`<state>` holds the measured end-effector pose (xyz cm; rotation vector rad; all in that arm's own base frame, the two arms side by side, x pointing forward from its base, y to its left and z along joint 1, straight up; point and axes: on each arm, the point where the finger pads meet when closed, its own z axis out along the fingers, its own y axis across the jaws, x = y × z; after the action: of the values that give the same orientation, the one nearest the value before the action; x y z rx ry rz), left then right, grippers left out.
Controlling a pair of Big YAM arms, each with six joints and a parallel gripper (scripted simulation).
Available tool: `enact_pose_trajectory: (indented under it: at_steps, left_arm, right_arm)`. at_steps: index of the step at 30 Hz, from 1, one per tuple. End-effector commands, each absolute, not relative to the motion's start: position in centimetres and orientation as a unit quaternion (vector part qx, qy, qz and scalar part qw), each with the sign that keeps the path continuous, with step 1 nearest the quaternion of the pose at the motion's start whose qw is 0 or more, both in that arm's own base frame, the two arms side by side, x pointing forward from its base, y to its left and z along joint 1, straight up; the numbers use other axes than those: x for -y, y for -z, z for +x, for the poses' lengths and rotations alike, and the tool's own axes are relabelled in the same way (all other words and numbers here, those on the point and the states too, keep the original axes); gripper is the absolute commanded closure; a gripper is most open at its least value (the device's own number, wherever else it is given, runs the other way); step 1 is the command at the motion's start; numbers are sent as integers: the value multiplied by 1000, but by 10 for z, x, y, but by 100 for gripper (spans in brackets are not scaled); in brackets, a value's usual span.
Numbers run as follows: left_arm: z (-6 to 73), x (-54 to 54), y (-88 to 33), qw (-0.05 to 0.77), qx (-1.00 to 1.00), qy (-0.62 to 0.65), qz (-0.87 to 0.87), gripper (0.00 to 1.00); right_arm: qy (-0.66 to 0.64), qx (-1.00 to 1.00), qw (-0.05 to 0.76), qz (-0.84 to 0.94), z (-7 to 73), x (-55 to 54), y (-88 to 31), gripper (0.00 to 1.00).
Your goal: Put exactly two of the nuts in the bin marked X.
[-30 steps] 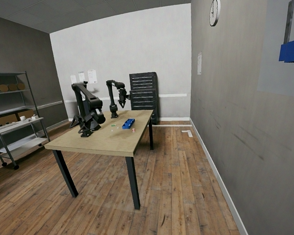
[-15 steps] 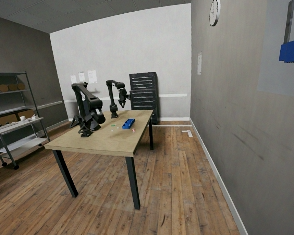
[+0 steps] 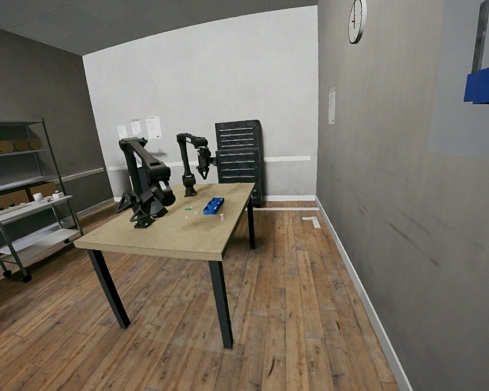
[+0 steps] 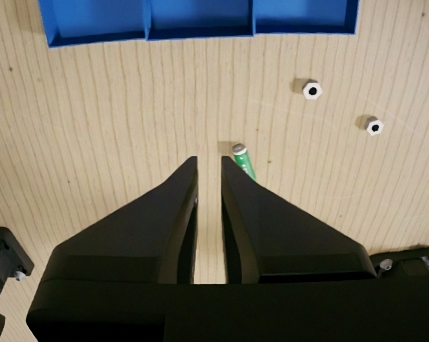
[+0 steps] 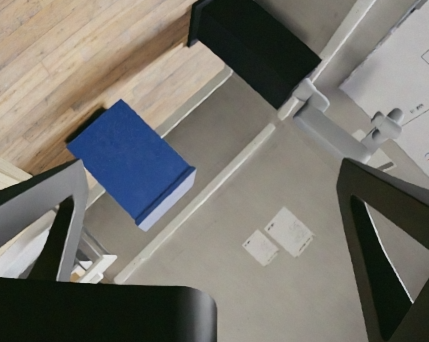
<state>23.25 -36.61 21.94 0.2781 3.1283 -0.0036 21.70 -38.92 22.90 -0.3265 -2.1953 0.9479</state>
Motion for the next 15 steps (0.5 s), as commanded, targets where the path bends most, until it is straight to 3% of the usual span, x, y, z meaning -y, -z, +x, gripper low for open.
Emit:
enact_pose_trajectory:
  at_steps: [1, 15]
  left_arm:
    - [236, 360, -229, 6, -996, 6, 87, 91]
    - [263, 437, -151, 17, -997, 24, 68, 91]
  right_arm:
    - [-368, 849, 355, -134, 213, 392, -233, 0]
    - [-368, 849, 355, -134, 213, 392, -233, 0]
